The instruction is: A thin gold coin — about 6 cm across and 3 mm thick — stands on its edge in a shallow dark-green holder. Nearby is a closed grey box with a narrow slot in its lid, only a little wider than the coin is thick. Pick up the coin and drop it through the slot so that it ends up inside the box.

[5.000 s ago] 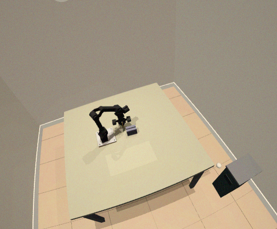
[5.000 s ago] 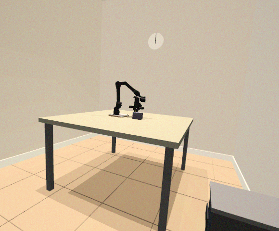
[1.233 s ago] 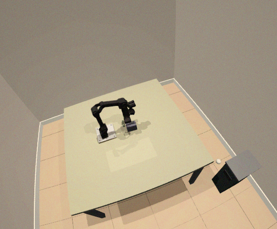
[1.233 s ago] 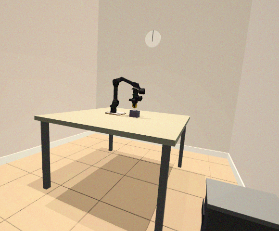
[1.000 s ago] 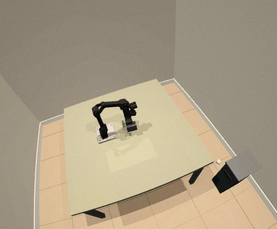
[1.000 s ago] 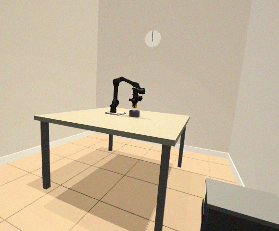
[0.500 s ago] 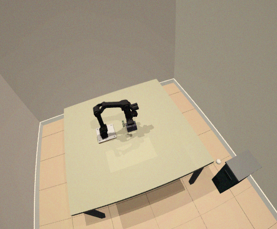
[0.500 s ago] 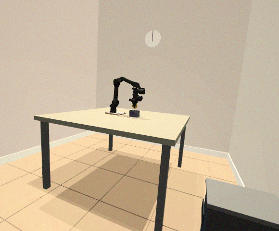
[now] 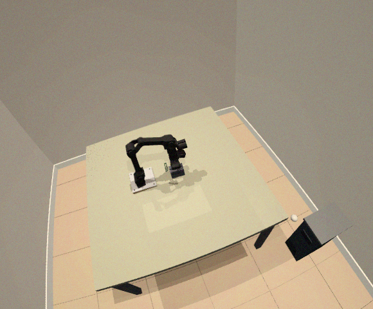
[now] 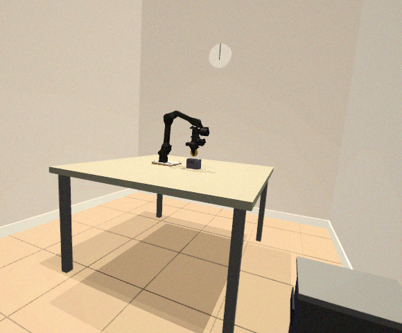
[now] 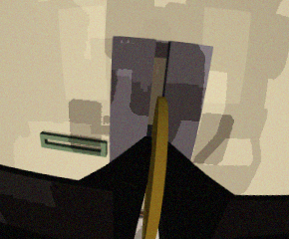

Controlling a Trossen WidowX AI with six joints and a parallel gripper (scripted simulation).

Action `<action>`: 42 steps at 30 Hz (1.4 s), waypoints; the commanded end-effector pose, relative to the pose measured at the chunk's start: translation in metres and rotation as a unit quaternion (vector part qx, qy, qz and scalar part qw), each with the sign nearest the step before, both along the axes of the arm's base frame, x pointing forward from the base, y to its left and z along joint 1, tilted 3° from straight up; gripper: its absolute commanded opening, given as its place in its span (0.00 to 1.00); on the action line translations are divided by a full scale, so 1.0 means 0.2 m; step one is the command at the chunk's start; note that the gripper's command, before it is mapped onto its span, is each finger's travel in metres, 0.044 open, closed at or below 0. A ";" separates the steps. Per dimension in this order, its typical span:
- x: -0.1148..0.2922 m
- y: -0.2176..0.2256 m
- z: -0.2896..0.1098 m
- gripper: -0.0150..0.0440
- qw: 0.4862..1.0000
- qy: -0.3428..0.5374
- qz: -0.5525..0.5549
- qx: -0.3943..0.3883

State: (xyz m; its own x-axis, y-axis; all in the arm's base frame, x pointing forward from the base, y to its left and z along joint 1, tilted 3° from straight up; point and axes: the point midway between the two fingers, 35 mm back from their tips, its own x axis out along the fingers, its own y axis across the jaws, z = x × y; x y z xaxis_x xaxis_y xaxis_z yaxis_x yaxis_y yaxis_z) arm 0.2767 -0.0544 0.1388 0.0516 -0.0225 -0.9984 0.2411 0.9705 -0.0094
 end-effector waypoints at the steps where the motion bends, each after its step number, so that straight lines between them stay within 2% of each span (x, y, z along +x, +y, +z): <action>1: 0.01 -0.01 0.02 0.25 1.000 -0.004 0.004 -0.001; 42: 0.02 -0.01 -0.04 0.25 1.000 -0.001 0.002 0.000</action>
State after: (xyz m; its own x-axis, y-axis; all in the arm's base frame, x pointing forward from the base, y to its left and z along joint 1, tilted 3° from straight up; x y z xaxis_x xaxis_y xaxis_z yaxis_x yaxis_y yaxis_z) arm 0.2808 -0.0556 0.1325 0.0554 -0.0231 -0.9982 0.2385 0.9711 -0.0093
